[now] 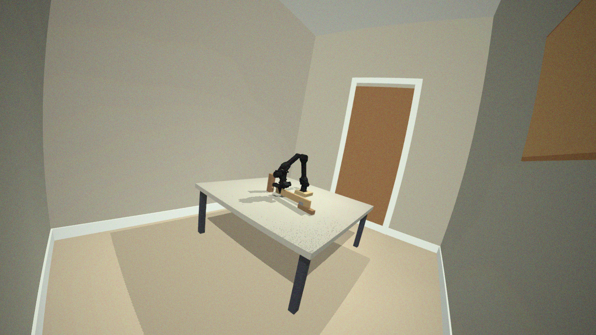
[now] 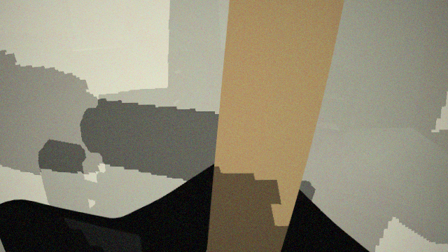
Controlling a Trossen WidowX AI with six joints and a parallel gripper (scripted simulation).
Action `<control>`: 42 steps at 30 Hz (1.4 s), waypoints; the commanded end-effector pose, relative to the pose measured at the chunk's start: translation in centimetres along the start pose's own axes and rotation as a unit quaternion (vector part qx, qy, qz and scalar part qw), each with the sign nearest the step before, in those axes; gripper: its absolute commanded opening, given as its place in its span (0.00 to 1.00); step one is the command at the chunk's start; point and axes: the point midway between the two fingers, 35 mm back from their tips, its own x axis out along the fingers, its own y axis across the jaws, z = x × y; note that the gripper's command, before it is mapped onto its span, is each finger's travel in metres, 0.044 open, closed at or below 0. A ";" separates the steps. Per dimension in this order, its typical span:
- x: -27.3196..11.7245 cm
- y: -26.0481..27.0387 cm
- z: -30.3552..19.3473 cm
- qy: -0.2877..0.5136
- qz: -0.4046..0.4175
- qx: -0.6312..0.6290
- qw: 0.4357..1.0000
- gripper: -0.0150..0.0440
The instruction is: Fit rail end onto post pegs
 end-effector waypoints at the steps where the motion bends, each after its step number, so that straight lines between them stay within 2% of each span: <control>1: -0.9 -0.4 0.1 -0.003 -0.012 -0.001 1.000 0.25; 42: -1.2 -0.3 0.1 -0.003 -0.012 -0.001 1.000 0.25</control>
